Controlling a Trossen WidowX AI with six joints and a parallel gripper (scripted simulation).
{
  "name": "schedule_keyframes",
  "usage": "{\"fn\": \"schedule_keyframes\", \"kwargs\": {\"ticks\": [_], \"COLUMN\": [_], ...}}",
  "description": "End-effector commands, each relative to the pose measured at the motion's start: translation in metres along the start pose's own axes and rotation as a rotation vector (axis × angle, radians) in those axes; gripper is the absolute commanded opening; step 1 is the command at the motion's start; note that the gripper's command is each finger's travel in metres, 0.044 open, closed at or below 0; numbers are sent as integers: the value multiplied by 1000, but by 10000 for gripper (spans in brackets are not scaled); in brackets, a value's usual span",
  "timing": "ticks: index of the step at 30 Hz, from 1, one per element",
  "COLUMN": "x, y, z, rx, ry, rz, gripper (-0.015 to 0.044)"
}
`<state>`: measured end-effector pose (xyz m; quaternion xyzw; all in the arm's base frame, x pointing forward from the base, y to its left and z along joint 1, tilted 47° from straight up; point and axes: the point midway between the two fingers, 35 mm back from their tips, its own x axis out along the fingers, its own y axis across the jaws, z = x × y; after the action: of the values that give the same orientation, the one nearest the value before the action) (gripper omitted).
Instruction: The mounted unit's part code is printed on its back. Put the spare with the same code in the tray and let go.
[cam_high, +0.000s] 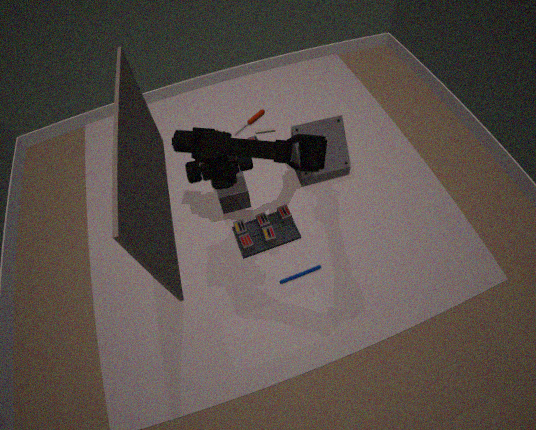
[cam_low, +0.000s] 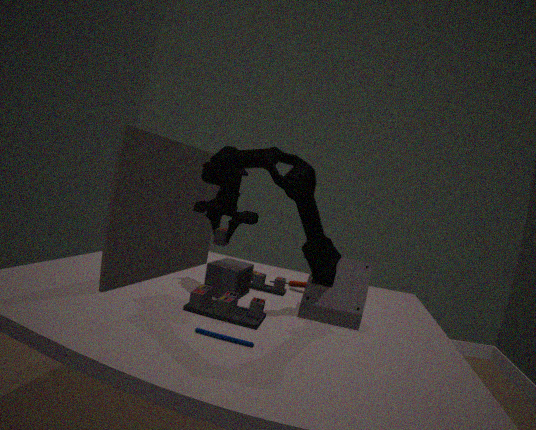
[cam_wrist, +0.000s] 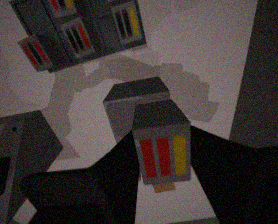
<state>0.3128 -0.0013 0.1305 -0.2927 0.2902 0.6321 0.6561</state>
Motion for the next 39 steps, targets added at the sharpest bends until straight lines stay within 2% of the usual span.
{"fn": "schedule_keyframes", "kwargs": {"ticks": [1,20,39], "x": [1,11,36], "y": [-9,-39,-39], "z": [-16,-113,-217], "rx": [-5,-30,-62], "ry": [2,-21,-65], "rz": [3,14,16], "gripper": [0,0,0]}}
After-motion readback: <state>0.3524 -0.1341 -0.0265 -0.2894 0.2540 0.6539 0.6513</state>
